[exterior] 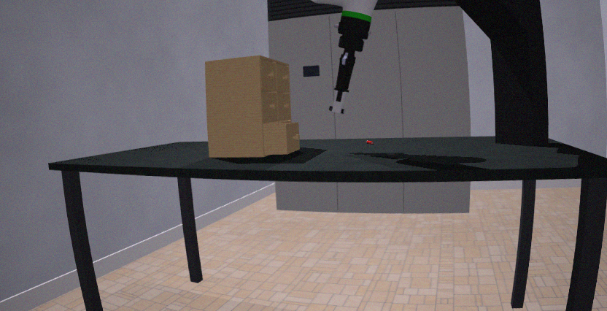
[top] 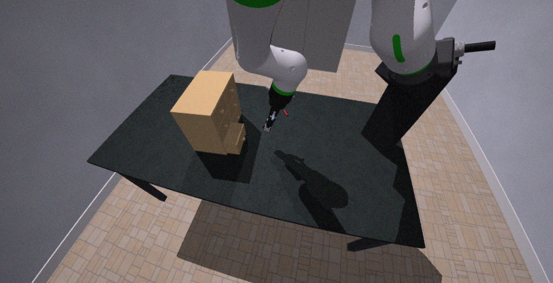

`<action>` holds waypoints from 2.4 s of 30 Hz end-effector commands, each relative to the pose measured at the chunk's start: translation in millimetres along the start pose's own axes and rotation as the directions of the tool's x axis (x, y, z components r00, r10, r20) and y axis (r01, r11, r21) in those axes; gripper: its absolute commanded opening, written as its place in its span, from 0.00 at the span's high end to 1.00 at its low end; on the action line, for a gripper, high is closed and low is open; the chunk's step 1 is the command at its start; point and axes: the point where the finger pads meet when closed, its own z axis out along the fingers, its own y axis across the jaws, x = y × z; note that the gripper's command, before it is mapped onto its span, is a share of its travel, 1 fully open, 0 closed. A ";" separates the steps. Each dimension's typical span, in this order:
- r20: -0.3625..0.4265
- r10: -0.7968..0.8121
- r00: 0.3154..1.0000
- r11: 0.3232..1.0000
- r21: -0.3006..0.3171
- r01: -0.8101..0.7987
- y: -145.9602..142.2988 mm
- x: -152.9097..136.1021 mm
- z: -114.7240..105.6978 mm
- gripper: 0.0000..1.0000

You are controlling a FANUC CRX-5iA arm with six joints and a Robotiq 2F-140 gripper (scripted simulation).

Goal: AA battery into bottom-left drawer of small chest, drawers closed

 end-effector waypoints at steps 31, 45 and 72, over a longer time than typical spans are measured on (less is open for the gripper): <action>0.722 0.032 0.691 0.999 -0.047 0.002 1.6 22.0 7.0 0.94; 0.812 0.039 0.582 0.997 -0.067 0.025 2.2 9.6 10.4 0.94; 0.812 0.039 0.582 0.997 -0.067 0.025 5.5 -62.9 30.6 0.94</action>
